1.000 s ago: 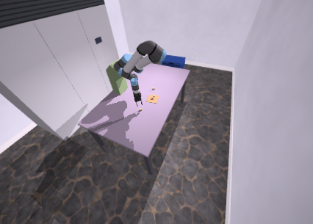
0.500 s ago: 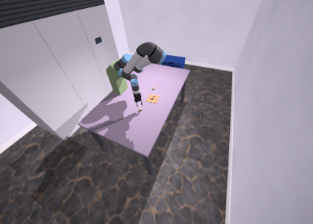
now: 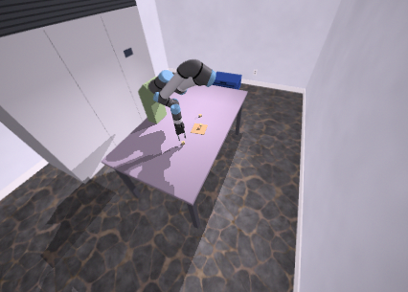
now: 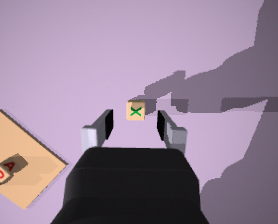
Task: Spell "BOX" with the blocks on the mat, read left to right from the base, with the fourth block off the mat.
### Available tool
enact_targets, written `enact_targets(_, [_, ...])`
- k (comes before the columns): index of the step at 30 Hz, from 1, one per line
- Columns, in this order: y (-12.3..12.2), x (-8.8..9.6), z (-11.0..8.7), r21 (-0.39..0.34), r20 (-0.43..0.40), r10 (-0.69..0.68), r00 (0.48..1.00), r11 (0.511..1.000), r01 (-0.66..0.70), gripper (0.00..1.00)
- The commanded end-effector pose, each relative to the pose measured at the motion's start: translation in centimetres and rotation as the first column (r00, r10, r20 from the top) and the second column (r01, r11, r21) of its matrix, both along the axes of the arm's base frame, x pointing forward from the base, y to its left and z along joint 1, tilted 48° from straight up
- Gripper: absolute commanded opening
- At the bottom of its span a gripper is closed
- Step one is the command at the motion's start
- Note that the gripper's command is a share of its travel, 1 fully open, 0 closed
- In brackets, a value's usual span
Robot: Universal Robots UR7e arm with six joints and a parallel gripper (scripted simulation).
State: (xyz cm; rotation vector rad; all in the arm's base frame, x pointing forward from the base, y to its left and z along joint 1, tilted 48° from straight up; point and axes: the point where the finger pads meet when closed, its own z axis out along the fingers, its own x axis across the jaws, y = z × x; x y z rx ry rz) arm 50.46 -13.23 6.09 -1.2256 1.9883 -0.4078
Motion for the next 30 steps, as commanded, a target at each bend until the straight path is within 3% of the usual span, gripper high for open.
enact_targets(1, [0.1,0.5,-0.4,0.0,0.001,0.0,1.0,1.0,0.0,1.0])
enact_targets(30, [0.3,2.1,-1.9,0.0,0.001,0.0,1.0,1.0,0.0,1.0])
